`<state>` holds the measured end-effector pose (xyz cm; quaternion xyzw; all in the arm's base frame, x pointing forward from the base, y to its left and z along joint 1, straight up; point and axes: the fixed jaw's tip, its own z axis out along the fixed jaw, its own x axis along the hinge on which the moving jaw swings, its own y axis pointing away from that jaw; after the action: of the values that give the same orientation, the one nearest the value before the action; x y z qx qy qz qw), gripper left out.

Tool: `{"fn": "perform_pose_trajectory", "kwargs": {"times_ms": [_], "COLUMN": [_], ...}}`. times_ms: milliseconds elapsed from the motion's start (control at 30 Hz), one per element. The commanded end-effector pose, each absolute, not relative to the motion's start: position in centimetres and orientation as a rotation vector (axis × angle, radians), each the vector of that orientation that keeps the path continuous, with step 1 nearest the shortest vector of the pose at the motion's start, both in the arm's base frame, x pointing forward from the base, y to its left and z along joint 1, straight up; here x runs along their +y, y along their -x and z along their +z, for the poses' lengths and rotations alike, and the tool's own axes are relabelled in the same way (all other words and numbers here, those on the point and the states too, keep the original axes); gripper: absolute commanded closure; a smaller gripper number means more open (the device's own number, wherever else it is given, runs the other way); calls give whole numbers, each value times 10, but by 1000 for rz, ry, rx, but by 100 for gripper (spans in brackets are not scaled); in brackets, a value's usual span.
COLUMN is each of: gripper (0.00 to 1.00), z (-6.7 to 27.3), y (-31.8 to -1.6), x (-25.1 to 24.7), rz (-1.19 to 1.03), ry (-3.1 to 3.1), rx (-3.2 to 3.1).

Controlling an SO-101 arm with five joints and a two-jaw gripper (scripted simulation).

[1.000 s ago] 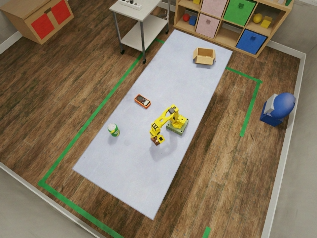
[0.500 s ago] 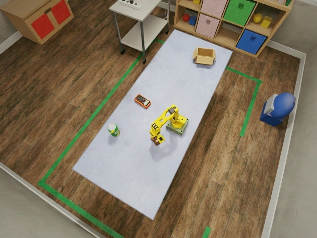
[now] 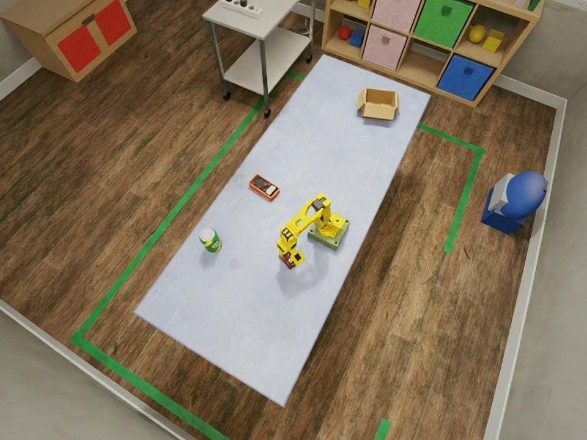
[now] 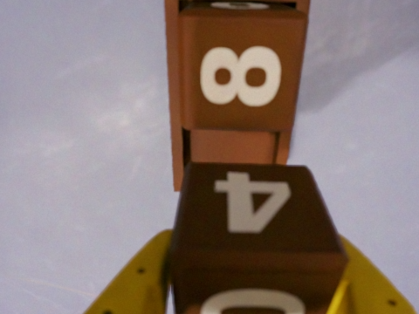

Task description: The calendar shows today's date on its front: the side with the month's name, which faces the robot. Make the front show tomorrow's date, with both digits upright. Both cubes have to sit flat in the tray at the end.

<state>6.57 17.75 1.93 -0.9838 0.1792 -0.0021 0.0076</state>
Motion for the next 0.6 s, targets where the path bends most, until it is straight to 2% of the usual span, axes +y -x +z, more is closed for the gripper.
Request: {"fn": "perform_pose_trajectory", "kwargs": {"times_ms": [0,567], "gripper": [100,100], "z": [16,10], "y": [-63,-63], "x": [175,174], "rz": [0,0], "ry": [3090,3090], "rx": [565,565]}}
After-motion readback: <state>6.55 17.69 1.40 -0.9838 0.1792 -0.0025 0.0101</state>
